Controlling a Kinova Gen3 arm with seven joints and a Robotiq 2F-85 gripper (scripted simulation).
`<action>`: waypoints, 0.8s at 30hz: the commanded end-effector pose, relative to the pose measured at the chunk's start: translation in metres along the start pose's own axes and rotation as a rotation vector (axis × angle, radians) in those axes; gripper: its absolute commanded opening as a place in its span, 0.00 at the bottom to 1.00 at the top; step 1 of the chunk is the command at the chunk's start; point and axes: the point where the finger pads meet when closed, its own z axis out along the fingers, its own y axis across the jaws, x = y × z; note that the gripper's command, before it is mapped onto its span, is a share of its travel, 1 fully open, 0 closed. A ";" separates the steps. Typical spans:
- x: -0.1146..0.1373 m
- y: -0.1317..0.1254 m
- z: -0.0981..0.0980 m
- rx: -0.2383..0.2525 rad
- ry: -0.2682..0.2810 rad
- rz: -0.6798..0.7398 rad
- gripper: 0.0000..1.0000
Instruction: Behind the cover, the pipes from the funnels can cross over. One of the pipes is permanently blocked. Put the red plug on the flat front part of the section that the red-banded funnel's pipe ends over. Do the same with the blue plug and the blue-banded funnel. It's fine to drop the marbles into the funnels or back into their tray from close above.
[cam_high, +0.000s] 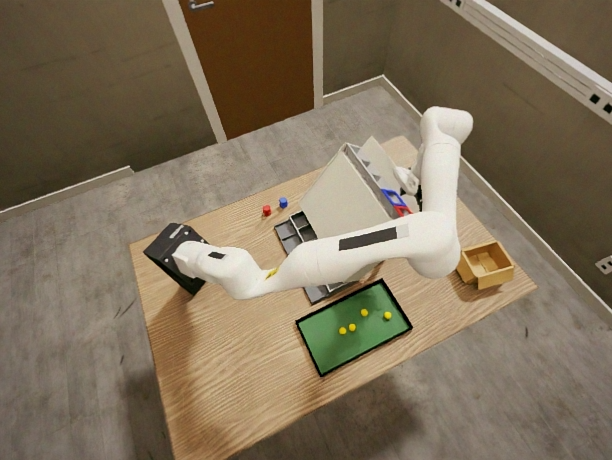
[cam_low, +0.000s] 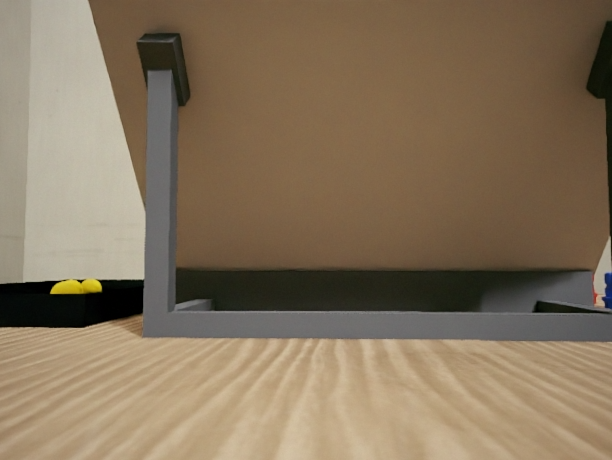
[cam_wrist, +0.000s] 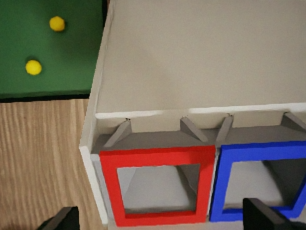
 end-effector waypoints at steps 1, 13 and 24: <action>0.000 0.001 -0.002 -0.001 -0.003 0.000 1.00; 0.085 0.000 -0.002 -0.001 -0.002 0.000 1.00; 0.150 0.000 -0.001 -0.001 -0.002 0.000 1.00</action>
